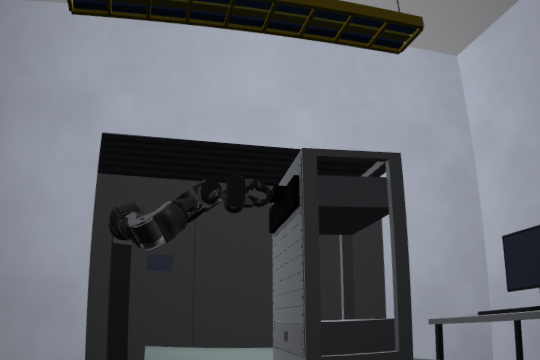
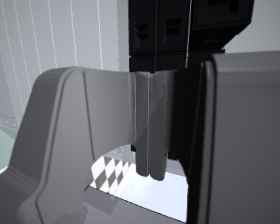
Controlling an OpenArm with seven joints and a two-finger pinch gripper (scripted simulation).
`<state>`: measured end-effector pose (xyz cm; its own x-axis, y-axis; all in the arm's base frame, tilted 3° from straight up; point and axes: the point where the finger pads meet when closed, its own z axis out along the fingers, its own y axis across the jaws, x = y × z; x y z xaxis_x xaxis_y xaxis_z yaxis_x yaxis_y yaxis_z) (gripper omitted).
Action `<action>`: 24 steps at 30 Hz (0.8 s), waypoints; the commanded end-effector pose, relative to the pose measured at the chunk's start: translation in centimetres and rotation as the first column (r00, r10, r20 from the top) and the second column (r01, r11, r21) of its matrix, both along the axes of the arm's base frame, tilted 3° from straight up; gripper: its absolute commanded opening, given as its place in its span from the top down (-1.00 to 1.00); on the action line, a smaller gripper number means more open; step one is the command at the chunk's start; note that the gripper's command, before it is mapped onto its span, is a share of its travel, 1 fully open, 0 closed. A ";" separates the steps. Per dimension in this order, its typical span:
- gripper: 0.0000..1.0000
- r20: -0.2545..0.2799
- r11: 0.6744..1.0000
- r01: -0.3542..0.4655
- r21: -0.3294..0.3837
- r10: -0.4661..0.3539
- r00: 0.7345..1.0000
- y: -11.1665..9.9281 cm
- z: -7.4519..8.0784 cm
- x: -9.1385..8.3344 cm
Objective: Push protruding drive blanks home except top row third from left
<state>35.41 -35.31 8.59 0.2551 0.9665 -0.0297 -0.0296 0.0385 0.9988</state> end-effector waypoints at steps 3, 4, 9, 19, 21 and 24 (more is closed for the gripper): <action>1.00 0.003 1.000 0.004 0.004 -0.004 1.000 0.1 0.2 -0.9; 1.00 0.003 1.000 0.003 0.008 -0.003 1.000 0.2 0.1 -1.1; 1.00 0.002 1.000 0.000 0.003 0.000 1.000 0.5 0.1 -1.8; 1.00 0.000 1.000 -0.001 0.002 0.001 1.000 1.3 -0.1 -4.6; 1.00 -0.001 1.000 -0.002 0.002 0.002 1.000 1.4 -0.2 -4.9; 1.00 -0.001 1.000 -0.002 0.002 0.002 1.000 1.4 -0.2 -5.1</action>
